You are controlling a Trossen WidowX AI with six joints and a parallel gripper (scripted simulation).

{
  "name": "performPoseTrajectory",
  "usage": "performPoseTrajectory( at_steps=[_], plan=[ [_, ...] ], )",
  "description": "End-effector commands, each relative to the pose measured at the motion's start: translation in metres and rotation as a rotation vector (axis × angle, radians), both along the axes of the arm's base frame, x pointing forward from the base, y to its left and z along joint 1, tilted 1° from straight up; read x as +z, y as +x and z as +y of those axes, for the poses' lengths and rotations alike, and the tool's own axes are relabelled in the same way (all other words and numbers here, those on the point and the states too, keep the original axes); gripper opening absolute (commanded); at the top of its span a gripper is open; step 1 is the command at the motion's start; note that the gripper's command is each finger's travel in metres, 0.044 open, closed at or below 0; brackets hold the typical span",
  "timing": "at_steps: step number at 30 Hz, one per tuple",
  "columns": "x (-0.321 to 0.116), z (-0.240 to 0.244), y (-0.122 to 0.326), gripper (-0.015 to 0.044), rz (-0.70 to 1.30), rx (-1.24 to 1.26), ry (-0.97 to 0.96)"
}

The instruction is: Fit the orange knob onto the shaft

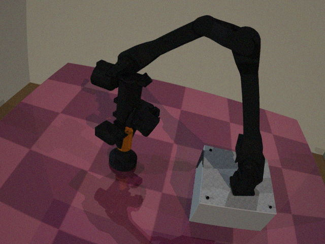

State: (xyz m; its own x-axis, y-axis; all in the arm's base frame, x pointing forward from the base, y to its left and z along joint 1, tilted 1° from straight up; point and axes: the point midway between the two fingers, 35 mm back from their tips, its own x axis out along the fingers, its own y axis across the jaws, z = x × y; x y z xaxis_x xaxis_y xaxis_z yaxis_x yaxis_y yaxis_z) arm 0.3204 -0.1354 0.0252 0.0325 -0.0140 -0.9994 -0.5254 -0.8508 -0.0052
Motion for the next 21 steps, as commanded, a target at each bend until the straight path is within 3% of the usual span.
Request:
performPoseTrajectory(
  at_steps=[1, 16, 21],
  plan=[
    [-0.0005, -0.0002, 0.0012, 0.0, -0.003, 0.006, 0.0],
    [0.0046, -0.0009, 0.0025, 0.0, -0.004, -0.003, 0.0],
    [0.0053, -0.0012, 0.0031, 0.0, -0.006, -0.176, 0.006]
  ],
)
